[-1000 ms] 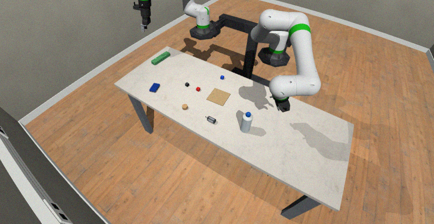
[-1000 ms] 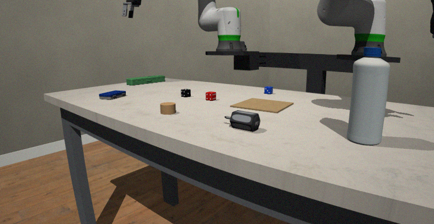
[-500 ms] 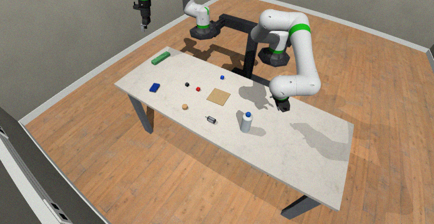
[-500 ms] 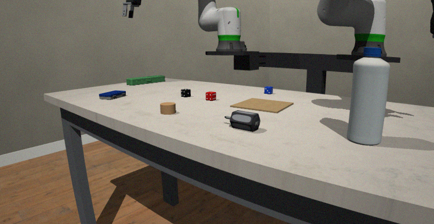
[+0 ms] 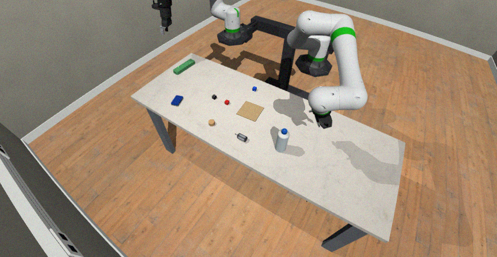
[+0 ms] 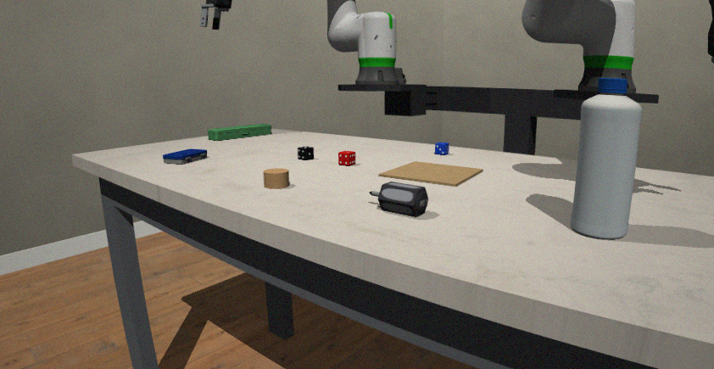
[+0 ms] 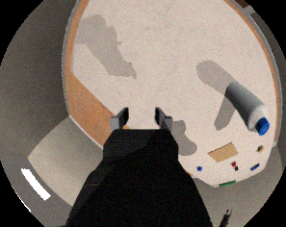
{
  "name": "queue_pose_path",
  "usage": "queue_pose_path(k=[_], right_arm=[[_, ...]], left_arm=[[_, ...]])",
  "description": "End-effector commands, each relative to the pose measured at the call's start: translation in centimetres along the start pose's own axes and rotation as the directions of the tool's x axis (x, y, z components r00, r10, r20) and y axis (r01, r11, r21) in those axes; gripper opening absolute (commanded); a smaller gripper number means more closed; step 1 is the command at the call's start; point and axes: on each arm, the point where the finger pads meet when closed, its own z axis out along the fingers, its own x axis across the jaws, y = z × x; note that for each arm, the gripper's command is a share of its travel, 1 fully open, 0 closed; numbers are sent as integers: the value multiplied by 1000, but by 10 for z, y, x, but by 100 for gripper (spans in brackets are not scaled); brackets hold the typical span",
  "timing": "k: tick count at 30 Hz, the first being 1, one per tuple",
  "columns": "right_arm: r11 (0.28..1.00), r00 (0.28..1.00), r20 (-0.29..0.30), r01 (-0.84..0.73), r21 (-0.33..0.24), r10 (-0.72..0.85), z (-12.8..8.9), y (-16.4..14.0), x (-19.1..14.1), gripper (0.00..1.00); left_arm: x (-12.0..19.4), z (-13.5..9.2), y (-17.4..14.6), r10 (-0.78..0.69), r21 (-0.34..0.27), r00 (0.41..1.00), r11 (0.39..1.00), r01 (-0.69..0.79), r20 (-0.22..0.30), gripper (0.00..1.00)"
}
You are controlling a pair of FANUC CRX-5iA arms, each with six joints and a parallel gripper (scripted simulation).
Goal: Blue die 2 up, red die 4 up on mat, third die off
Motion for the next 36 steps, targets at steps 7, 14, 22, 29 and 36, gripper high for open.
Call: queue_pose_path(k=[7, 14, 22, 29, 36], right_arm=[[992, 991, -6, -130, 1, 130, -3, -16, 20, 100], [952, 952, -16, -305, 2, 305, -7, -36, 48, 100], [859, 858, -27, -512, 7, 512, -13, -58, 85, 100], [721, 720, -36, -693, 15, 693, -18, -77, 123, 100], [487, 485, -44, -873, 31, 873, -27, -95, 174, 100]], left_arm=[[0, -1, 0, -1, 2, 1000, 1000, 1, -1, 100], [0, -1, 0, -1, 2, 1000, 1000, 1, -1, 100], [0, -1, 0, -1, 2, 1000, 1000, 1, -1, 100], [0, -1, 0, -1, 2, 1000, 1000, 1, -1, 100], [0, -1, 0, -1, 2, 1000, 1000, 1, -1, 100]])
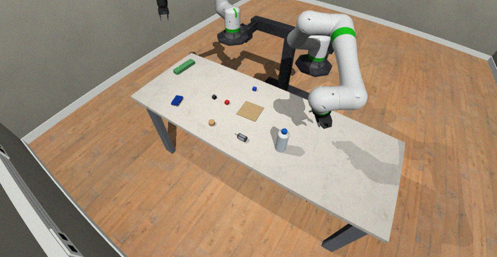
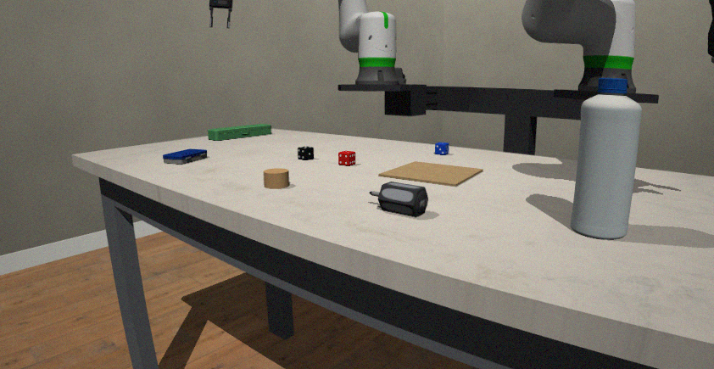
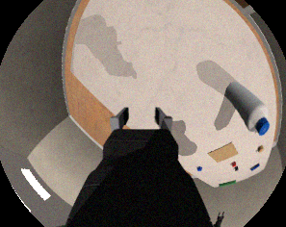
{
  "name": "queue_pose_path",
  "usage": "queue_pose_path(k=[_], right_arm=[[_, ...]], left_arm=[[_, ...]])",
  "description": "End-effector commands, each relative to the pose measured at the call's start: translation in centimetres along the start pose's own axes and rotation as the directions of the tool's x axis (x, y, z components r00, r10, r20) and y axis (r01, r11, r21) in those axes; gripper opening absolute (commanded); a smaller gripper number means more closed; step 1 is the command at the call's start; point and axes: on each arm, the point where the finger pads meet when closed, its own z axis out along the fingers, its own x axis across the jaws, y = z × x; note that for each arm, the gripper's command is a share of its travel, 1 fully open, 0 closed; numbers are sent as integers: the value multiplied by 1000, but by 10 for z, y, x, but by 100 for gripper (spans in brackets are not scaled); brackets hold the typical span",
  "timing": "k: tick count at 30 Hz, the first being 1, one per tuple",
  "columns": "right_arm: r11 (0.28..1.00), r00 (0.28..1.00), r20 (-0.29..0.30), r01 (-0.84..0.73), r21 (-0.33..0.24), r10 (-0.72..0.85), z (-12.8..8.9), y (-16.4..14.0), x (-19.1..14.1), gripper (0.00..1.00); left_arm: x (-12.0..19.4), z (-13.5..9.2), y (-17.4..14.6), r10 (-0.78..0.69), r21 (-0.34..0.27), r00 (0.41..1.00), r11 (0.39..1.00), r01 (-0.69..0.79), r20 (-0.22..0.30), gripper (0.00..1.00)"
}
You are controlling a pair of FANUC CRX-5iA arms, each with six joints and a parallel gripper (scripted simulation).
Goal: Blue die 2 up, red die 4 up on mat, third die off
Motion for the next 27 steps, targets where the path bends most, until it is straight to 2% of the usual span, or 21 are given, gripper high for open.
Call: queue_pose_path(k=[1, 5, 11, 19, 21, 27], right_arm=[[984, 984, -7, -180, 5, 180, -5, -31, 9, 100], [963, 963, -10, -268, 7, 268, -7, -46, 15, 100], [853, 852, -19, -522, 17, 523, -14, -89, 36, 100], [599, 599, -24, -800, 34, 800, -25, -143, 70, 100], [599, 599, -24, -800, 34, 800, -25, -143, 70, 100], [357, 356, -22, -933, 47, 934, -33, -178, 97, 100]], left_arm=[[0, -1, 0, -1, 2, 1000, 1000, 1, -1, 100], [0, -1, 0, -1, 2, 1000, 1000, 1, -1, 100], [0, -1, 0, -1, 2, 1000, 1000, 1, -1, 100], [0, -1, 0, -1, 2, 1000, 1000, 1, -1, 100], [0, -1, 0, -1, 2, 1000, 1000, 1, -1, 100], [0, -1, 0, -1, 2, 1000, 1000, 1, -1, 100]])
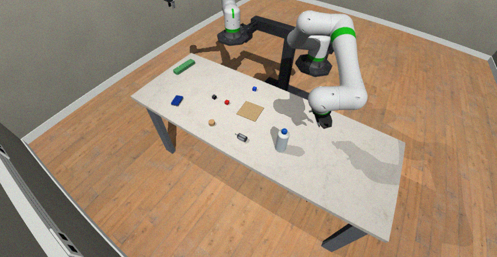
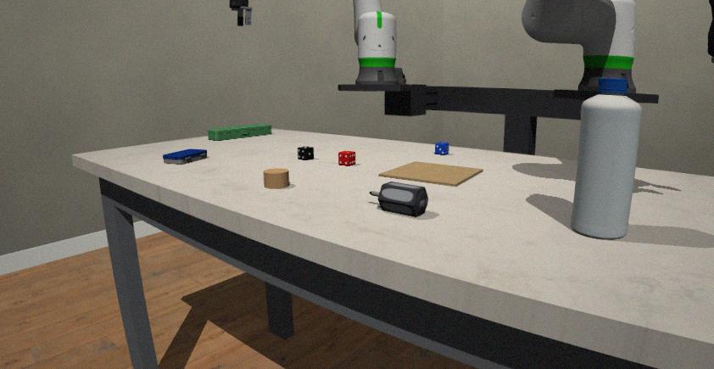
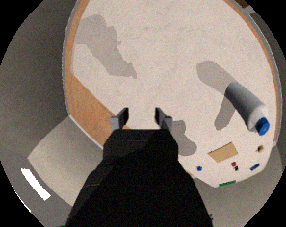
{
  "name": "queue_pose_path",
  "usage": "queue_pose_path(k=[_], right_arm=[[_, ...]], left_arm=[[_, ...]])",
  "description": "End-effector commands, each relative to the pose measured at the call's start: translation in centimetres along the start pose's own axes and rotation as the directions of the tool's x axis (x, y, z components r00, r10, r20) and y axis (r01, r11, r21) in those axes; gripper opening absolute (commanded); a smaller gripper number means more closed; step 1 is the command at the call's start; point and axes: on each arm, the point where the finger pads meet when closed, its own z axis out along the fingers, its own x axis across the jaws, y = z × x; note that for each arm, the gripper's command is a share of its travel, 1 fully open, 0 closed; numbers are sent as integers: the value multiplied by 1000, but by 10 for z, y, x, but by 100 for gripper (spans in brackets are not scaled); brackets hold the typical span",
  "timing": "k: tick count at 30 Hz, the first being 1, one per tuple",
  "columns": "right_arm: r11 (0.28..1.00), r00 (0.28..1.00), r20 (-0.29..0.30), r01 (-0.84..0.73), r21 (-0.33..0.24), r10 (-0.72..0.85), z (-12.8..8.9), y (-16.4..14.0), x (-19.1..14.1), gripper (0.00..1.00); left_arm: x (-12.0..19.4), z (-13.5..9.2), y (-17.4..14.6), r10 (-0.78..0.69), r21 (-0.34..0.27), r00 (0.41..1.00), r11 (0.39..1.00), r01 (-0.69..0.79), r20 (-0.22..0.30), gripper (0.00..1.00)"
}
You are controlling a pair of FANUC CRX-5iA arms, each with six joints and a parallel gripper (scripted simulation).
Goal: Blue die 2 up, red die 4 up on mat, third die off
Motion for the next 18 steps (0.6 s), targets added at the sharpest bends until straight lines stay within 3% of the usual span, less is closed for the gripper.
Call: queue_pose_path(k=[1, 9, 11, 18], right_arm=[[983, 983, -4, -184, 6, 184, -6, -27, -12, 100], [863, 863, -9, -505, 18, 505, -15, -78, -27, 100], [863, 863, -9, -505, 18, 505, -15, -78, -27, 100], [699, 699, -9, -715, 29, 715, -22, -117, -35, 100]], left_arm=[[0, -1, 0, -1, 2, 1000, 1000, 1, -1, 100], [0, -1, 0, -1, 2, 1000, 1000, 1, -1, 100], [0, -1, 0, -1, 2, 1000, 1000, 1, -1, 100], [0, -1, 0, -1, 2, 1000, 1000, 1, -1, 100]])
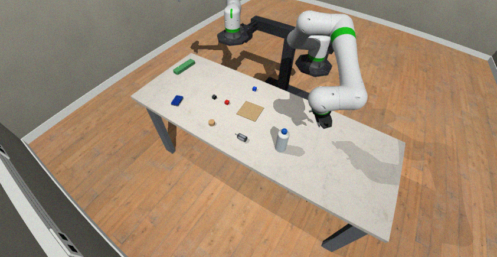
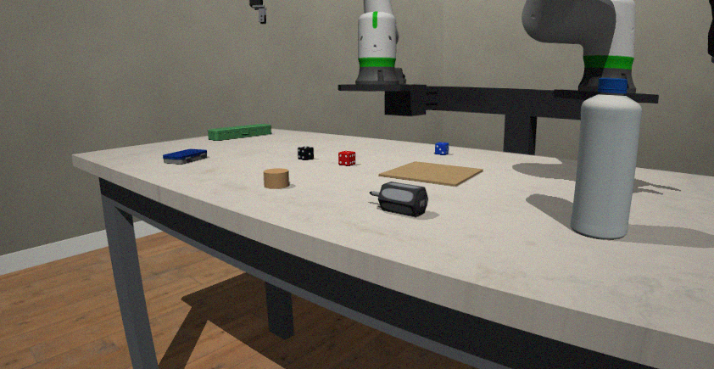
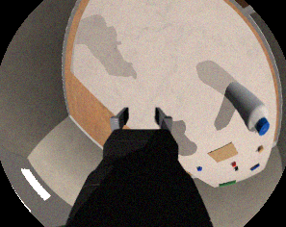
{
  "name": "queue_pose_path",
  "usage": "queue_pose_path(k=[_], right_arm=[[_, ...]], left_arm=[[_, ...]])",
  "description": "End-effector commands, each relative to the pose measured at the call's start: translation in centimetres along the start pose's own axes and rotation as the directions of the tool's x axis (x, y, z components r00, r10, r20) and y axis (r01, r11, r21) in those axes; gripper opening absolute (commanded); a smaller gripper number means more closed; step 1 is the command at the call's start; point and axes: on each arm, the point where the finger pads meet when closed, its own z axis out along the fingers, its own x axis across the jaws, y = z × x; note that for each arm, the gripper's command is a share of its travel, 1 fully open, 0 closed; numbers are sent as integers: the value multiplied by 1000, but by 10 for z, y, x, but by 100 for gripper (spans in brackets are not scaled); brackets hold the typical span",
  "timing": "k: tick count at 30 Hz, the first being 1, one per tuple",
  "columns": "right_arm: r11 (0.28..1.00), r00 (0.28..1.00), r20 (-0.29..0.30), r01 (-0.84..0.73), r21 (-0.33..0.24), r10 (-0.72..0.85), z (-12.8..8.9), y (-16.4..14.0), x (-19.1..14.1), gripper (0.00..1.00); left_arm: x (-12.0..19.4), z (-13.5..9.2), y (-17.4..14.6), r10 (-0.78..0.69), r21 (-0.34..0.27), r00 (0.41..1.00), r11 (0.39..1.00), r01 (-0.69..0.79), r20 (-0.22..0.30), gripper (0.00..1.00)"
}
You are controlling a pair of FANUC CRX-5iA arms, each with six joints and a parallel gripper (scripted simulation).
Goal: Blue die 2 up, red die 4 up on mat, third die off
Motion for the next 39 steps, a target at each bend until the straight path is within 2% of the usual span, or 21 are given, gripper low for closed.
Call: queue_pose_path(k=[1, 8, 10, 20, 25, 39], right_arm=[[990, 990, -2, -142, 4, 142, -5, -13, -17, 100], [935, 935, -4, -354, 12, 354, -11, -35, -40, 100], [935, 935, -4, -354, 12, 354, -11, -35, -40, 100], [830, 830, -5, -557, 20, 558, -17, -59, -63, 100], [785, 785, -4, -619, 23, 620, -20, -67, -70, 100], [724, 724, -3, -689, 27, 689, -22, -77, -79, 100]], left_arm=[[0, -1, 0, -1, 2, 1000, 1000, 1, -1, 100], [0, -1, 0, -1, 2, 1000, 1000, 1, -1, 100], [0, -1, 0, -1, 2, 1000, 1000, 1, -1, 100], [0, -1, 0, -1, 2, 1000, 1000, 1, -1, 100], [0, -1, 0, -1, 2, 1000, 1000, 1, -1, 100], [0, -1, 0, -1, 2, 1000, 1000, 1, -1, 100]])
